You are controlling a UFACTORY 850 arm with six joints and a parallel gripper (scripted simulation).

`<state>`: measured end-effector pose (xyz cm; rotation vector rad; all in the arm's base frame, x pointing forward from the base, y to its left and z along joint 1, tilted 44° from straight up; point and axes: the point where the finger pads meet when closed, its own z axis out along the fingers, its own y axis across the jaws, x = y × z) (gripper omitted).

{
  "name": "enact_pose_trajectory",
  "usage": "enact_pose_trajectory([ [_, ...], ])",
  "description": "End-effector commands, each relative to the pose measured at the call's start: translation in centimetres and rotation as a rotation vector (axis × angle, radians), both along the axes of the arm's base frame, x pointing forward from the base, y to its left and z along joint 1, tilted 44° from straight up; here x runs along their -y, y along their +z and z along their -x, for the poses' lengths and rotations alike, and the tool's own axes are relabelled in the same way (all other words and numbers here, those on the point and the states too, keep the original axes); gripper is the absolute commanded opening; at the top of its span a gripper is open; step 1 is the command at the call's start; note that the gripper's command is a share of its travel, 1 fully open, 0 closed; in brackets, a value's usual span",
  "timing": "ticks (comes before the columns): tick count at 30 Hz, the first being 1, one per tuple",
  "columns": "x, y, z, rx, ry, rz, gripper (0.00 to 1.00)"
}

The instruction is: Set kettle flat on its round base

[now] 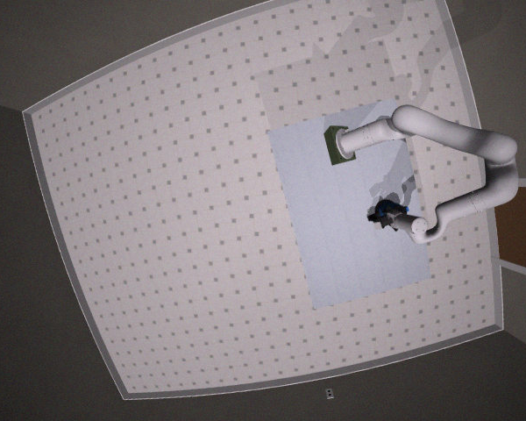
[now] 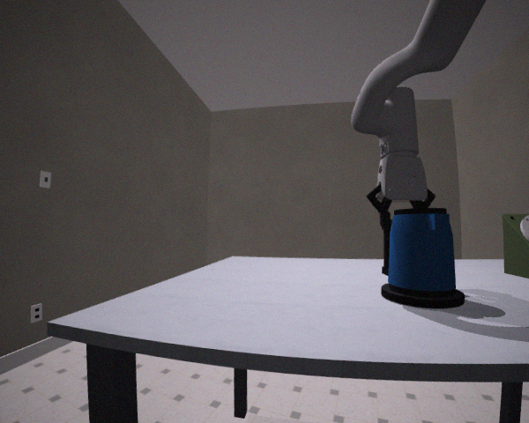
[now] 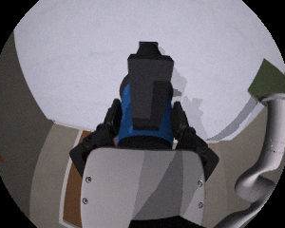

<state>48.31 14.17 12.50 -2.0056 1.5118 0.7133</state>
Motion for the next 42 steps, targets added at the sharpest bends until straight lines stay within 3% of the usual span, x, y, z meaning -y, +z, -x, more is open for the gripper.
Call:
enact_pose_trajectory([
  [1,0.0,0.0,-0.1,0.002,-0.001,0.000,0.81],
  [31,0.2,0.2,-0.1,0.002,-0.001,0.000,0.81],
  [42,3.5,3.7,-0.6,0.002,-0.001,0.000,0.81],
])
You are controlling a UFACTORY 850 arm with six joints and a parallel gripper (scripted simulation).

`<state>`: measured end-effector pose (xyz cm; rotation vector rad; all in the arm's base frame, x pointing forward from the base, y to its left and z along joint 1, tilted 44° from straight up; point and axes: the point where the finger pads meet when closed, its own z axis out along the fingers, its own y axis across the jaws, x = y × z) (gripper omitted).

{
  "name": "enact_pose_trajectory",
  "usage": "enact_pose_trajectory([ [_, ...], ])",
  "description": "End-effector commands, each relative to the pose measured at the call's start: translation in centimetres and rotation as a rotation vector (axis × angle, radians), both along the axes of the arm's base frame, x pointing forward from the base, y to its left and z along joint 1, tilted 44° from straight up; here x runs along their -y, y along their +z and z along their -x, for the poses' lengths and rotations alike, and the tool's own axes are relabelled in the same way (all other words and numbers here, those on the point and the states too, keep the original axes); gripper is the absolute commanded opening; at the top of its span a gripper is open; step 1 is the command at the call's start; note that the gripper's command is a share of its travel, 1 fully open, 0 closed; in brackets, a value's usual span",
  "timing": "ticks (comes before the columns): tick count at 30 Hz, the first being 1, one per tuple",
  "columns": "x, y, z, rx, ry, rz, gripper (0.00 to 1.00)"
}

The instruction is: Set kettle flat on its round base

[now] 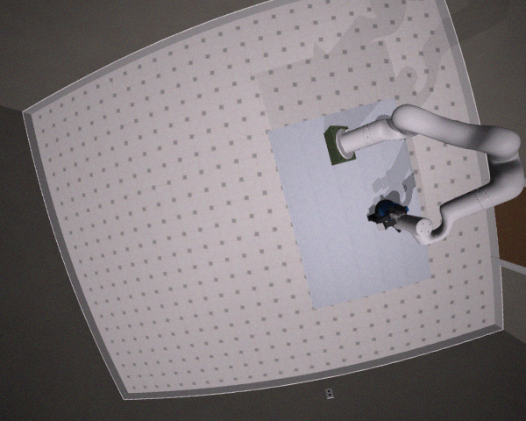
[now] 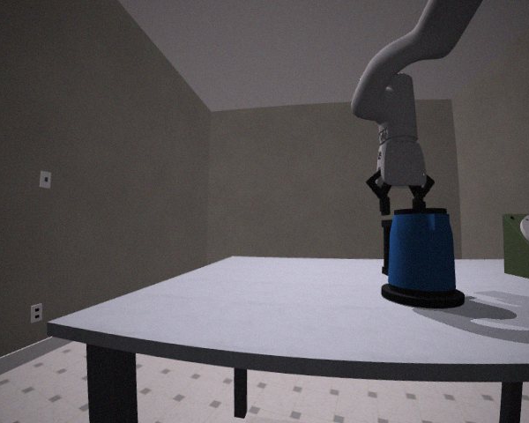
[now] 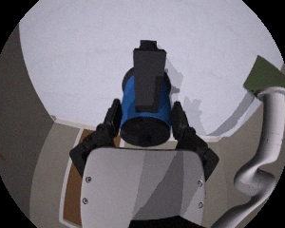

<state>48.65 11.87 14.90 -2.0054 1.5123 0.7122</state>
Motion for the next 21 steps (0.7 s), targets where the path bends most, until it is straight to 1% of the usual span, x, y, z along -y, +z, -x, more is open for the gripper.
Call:
enact_pose_trajectory([
  [1,1.2,1.3,-0.2,0.001,0.000,0.000,0.81],
  [9,6.0,6.4,-0.9,0.001,0.000,0.000,0.81],
  [12,7.4,7.9,-1.1,0.001,0.000,0.000,0.81],
  [16,8.5,9.0,-1.3,0.001,0.000,0.000,0.81],
  [21,8.7,9.2,-1.3,0.001,0.000,0.000,0.81],
])
